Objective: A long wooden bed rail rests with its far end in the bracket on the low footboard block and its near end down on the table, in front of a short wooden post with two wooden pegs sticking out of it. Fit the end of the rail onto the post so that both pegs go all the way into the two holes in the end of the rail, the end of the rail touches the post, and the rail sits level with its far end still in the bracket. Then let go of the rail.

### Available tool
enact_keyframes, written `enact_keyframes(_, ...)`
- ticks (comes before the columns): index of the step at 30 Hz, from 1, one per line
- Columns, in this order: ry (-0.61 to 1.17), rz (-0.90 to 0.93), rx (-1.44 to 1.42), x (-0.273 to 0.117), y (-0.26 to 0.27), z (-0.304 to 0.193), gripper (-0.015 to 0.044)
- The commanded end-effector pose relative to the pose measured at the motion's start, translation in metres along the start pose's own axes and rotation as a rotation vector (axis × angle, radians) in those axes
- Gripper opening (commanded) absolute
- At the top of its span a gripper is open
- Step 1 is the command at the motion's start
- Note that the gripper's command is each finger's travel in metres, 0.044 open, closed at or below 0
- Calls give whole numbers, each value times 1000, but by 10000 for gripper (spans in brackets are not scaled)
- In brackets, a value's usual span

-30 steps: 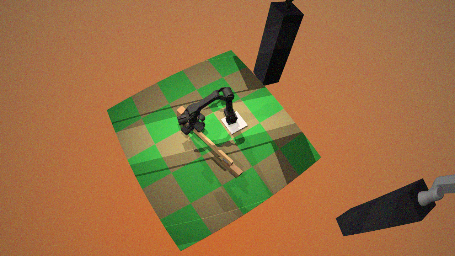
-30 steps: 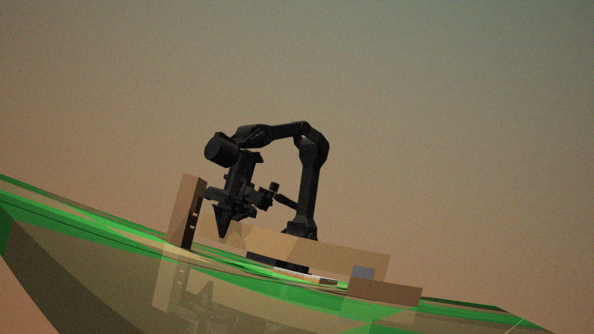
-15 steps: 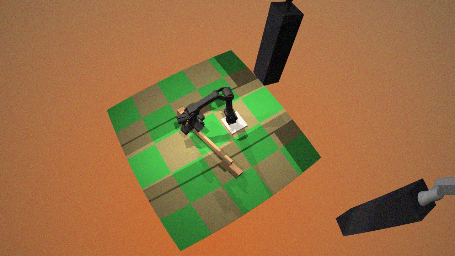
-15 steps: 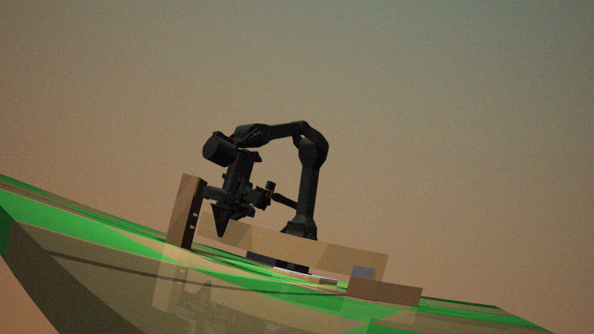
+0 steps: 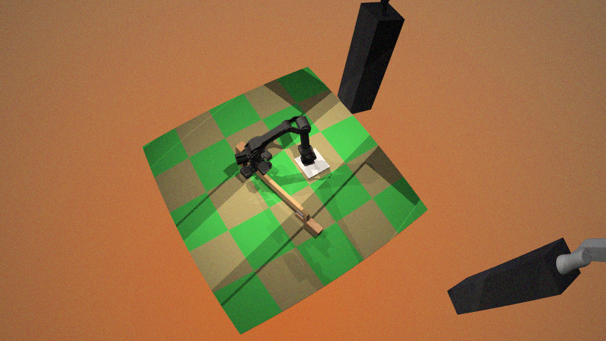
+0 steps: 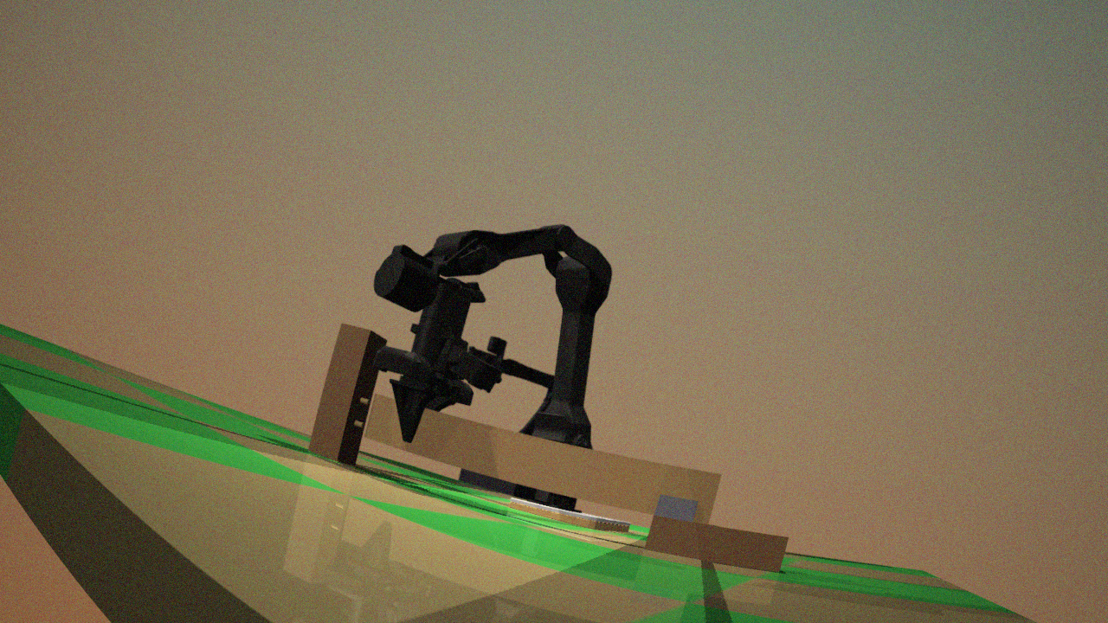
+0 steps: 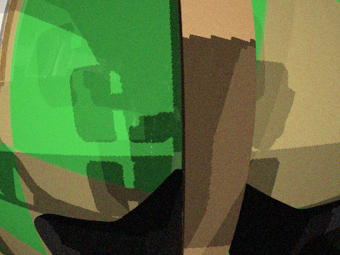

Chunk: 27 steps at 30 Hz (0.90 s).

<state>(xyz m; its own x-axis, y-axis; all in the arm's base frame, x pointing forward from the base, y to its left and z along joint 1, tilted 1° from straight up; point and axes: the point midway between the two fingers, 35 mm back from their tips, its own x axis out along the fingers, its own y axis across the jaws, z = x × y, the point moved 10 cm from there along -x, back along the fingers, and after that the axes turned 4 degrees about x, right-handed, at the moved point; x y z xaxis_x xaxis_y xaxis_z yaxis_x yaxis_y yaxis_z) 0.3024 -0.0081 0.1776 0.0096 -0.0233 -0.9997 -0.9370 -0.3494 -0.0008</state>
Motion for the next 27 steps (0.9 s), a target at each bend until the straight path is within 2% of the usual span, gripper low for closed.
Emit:
enact_keyframes(1, 2, -4, -1, -1, -1, -2, 0)
enact_keyframes(27, 3, -4, -1, -2, -1, -11, 0)
